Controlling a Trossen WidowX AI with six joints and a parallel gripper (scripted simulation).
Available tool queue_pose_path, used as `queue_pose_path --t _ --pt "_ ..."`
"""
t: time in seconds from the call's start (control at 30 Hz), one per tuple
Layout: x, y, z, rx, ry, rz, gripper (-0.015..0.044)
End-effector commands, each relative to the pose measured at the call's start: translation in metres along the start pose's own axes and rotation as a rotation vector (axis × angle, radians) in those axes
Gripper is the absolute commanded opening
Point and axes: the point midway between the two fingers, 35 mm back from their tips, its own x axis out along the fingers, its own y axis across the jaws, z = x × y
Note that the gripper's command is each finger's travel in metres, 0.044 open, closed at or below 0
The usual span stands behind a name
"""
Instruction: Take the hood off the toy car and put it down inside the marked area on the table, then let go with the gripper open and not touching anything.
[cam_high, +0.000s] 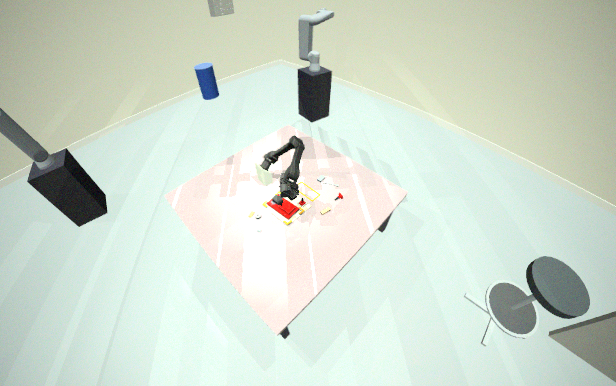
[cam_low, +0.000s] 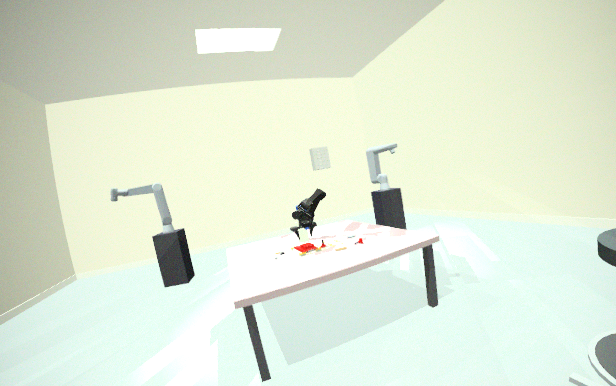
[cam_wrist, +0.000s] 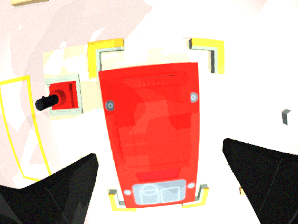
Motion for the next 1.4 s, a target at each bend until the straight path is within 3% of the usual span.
queue_pose_path --t 0.0,1.37 --pt "0.004 0.0 -0.001 0.006 0.0 0.004 0.044" --pt "0.033 0.001 0.0 0.006 0.0 0.006 0.044"
